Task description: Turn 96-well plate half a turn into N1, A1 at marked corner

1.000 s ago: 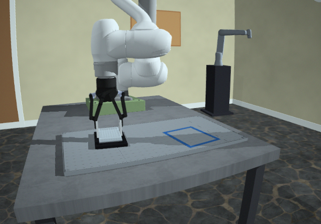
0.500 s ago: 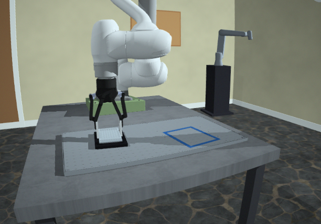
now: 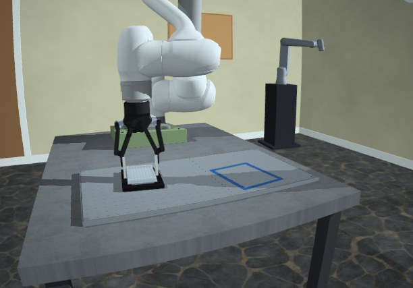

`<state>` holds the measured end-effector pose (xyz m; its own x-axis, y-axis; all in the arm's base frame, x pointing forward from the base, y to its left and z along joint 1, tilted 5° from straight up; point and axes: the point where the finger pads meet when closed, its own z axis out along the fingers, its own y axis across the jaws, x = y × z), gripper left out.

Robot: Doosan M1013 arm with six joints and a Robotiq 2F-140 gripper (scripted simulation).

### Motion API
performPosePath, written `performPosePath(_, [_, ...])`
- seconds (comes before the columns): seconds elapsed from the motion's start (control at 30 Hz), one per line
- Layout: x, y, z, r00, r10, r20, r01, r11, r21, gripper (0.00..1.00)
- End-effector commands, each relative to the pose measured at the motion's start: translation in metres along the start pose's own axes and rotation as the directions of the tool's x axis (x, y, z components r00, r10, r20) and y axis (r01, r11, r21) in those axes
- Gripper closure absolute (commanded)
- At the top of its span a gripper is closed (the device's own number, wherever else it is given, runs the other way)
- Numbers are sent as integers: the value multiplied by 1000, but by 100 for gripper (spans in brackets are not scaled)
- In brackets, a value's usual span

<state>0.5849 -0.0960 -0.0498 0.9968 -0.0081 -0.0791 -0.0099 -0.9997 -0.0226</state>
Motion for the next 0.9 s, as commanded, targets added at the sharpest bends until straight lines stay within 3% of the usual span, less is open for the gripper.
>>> performPosePath(0.0, [0, 0, 0, 1000, 0, 0, 0, 1000, 0, 0])
performPosePath(0.67, [0, 0, 0, 1000, 0, 0, 0, 1000, 0, 0])
performPosePath(0.87, [0, 0, -16, 1000, 0, 0, 0, 1000, 0, 0])
